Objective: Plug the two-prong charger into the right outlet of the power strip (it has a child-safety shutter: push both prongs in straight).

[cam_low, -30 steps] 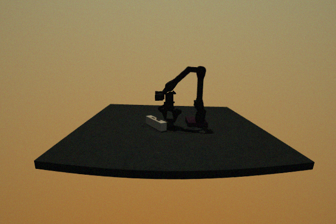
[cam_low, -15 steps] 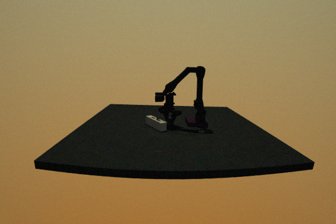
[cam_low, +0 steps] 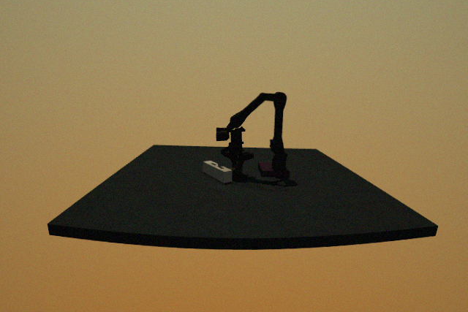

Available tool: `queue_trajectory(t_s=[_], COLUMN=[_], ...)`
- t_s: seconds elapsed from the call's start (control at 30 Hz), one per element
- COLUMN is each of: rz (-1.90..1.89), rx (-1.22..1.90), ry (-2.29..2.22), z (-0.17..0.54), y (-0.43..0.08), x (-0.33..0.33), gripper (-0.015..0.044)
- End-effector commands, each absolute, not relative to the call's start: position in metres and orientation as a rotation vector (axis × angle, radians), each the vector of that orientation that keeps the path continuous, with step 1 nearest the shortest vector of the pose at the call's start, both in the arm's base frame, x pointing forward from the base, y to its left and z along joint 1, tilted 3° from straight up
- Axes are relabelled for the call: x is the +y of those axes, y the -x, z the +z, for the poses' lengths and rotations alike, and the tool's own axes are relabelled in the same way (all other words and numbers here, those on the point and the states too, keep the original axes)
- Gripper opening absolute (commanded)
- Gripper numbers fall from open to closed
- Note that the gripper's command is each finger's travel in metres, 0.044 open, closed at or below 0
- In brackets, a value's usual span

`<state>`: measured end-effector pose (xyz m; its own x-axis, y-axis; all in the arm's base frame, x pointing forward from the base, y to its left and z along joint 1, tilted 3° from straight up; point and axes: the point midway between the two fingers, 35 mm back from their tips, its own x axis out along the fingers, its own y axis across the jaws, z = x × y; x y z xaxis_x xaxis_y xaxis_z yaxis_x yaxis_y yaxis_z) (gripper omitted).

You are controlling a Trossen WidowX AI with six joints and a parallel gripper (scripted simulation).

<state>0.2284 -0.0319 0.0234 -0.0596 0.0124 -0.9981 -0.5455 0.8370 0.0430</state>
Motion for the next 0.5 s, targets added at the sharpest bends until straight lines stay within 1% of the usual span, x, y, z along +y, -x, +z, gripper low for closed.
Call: queue_trajectory(t_s=[0.0, 0.23, 0.47], rz=[0.473, 0.470, 0.451], rx=[1.566, 1.569, 1.573], ry=[0.437, 0.435, 0.415], z=[0.040, 0.071, 0.064], y=[-0.231, -0.227, -0.229], x=[-0.033, -0.035, -0.037], gripper=[0.0000, 0.0000, 0.0000])
